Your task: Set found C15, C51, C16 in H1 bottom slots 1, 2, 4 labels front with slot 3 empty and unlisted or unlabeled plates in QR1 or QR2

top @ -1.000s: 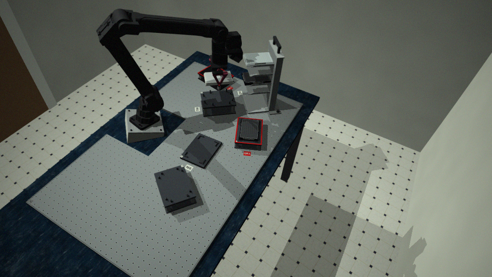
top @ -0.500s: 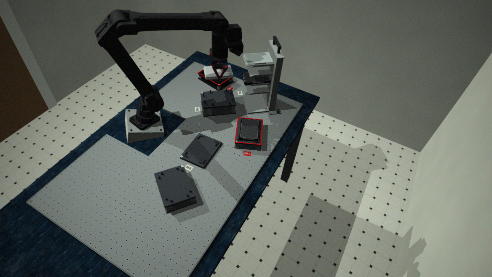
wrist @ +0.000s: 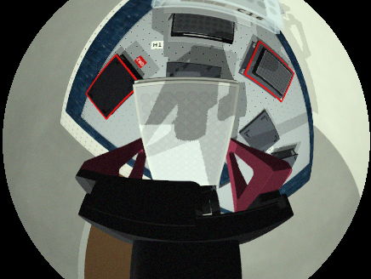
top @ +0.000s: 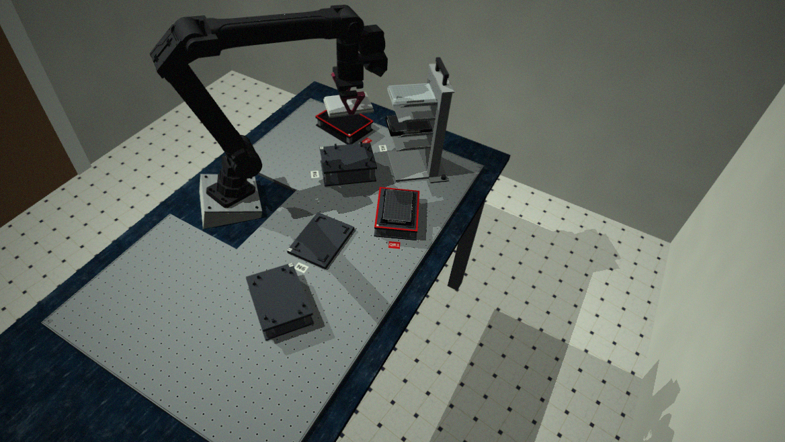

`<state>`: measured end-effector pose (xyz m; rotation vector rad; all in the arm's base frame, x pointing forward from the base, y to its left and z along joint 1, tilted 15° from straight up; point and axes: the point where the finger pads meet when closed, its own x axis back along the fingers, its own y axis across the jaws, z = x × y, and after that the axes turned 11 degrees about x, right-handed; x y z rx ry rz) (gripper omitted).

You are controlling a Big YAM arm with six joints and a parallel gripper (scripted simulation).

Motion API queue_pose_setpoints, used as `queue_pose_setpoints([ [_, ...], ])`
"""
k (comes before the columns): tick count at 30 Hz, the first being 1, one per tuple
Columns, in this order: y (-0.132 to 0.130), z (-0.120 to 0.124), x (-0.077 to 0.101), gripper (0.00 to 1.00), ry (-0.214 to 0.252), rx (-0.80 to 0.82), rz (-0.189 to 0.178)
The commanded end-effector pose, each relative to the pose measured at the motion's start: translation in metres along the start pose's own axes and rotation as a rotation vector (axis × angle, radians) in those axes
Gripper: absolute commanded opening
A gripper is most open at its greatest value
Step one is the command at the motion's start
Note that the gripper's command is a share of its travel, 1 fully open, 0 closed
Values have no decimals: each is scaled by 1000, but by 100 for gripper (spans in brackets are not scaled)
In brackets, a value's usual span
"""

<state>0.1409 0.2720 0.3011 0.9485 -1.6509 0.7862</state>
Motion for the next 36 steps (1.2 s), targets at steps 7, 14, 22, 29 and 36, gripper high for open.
queue_pose_setpoints([
  [7, 27, -22, 12, 86, -41, 198, -5],
  [14, 50, -37, 22, 86, -66, 358, -5],
  [22, 74, -45, 22, 86, -68, 521, -5],
  [29, 93, -51, 21, 86, -67, 660, -4],
  [36, 116, -59, 21, 86, -69, 823, -3],
])
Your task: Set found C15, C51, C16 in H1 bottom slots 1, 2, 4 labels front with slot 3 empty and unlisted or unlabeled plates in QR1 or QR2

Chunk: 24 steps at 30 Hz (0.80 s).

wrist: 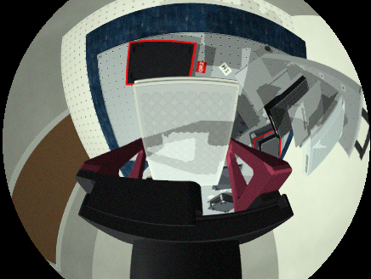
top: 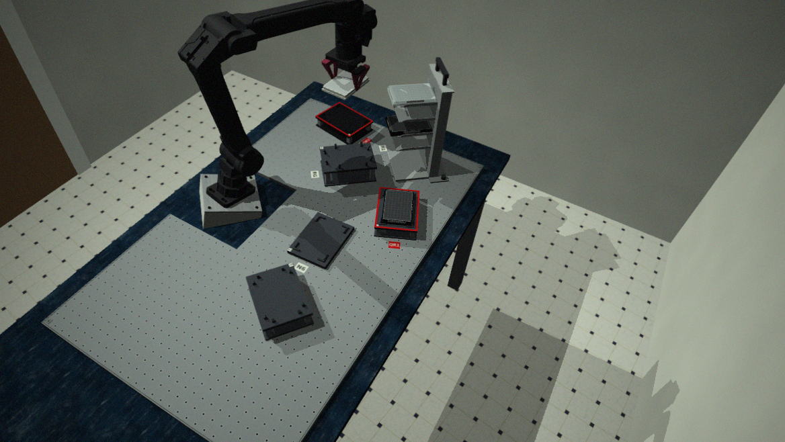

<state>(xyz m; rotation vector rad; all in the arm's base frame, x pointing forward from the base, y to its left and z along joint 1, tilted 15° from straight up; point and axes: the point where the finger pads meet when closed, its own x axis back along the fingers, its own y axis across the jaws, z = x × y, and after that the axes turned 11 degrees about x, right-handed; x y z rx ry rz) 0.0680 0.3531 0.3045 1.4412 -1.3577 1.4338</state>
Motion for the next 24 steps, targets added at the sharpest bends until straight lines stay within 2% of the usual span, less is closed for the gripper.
queue_pose_setpoints([
  [1, -2, -28, 23, 86, -65, 114, 28],
  [4, 0, -31, 23, 86, -65, 137, 29],
  [19, 26, -72, 23, 86, -49, 489, 25],
  [24, 31, -81, 23, 86, -49, 558, 26],
])
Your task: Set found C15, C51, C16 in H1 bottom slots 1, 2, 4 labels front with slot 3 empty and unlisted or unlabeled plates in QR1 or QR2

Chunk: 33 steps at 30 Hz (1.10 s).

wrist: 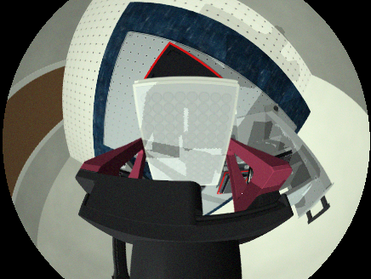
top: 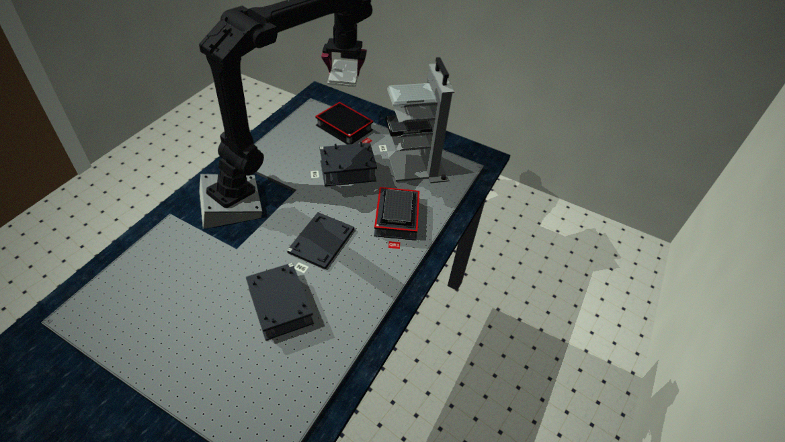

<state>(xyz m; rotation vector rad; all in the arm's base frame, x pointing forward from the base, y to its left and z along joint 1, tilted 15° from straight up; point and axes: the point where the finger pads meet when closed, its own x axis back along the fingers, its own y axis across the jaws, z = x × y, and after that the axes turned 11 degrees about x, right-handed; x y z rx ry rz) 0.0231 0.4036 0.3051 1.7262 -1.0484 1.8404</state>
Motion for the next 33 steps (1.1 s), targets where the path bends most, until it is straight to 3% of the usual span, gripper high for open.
queue_pose_setpoints([
  [1, -10, -23, 26, 86, -46, 105, 43],
  [11, -9, -53, 26, 86, -44, 339, 45],
  [14, -7, -51, 23, 86, -38, 363, 40],
  [15, -8, -34, 25, 86, -34, 361, 45],
  [33, -4, -37, 25, 86, -30, 746, 51],
])
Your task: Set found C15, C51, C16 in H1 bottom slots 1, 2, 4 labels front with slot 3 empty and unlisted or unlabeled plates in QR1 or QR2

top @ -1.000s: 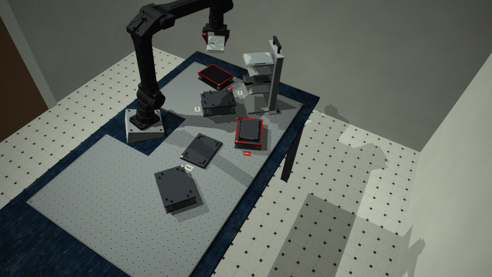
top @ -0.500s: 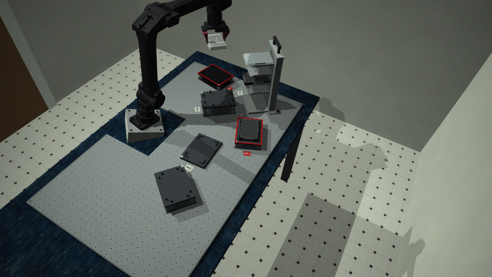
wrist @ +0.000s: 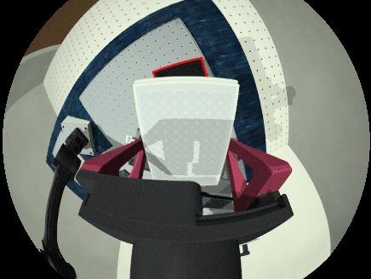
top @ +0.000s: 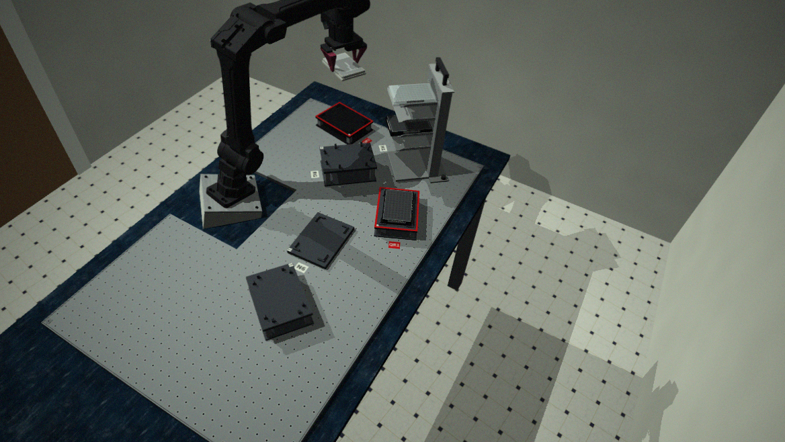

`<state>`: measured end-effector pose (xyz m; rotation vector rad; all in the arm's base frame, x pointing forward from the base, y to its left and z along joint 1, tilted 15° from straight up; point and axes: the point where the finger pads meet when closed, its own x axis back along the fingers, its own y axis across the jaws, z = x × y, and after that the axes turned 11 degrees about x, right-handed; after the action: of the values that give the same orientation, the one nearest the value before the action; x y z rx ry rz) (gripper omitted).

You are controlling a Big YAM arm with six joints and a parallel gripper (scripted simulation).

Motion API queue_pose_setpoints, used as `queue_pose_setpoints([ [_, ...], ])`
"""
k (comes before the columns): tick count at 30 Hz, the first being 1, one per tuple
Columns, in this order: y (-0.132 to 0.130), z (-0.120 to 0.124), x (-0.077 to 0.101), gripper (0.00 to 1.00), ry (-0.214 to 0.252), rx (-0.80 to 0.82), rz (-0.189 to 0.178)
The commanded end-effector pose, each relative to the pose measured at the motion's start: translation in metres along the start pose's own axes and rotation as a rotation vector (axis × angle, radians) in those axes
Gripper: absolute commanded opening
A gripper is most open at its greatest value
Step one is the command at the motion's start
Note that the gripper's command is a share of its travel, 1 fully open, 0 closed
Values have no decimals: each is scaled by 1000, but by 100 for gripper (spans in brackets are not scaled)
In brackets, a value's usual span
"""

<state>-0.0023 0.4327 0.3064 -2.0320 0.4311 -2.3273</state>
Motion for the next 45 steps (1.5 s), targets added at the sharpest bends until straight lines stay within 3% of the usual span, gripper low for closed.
queue_pose_setpoints([
  [1, -2, 4, 26, 86, -9, 101, 57],
  [10, -2, 4, 26, 86, -4, 287, 57],
  [11, -1, 5, 15, 86, -3, 282, 53],
  [15, -2, 8, 10, 86, -2, 276, 52],
  [16, -11, 7, 18, 86, -4, 273, 80],
  [17, -3, 6, -1, 86, -1, 279, 40],
  [20, -5, 5, -19, 86, 0, 282, 18],
  [26, -6, 4, -36, 86, -1, 282, 15],
  [32, -7, 5, -42, 86, -3, 281, 26],
  [33, -24, 0, -23, 86, -8, 282, 83],
  [34, -13, 1, -44, 86, -5, 286, 37],
  [35, -6, 3, -55, 86, -2, 285, 15],
  [45, -8, 3, -80, 86, -2, 284, 20],
])
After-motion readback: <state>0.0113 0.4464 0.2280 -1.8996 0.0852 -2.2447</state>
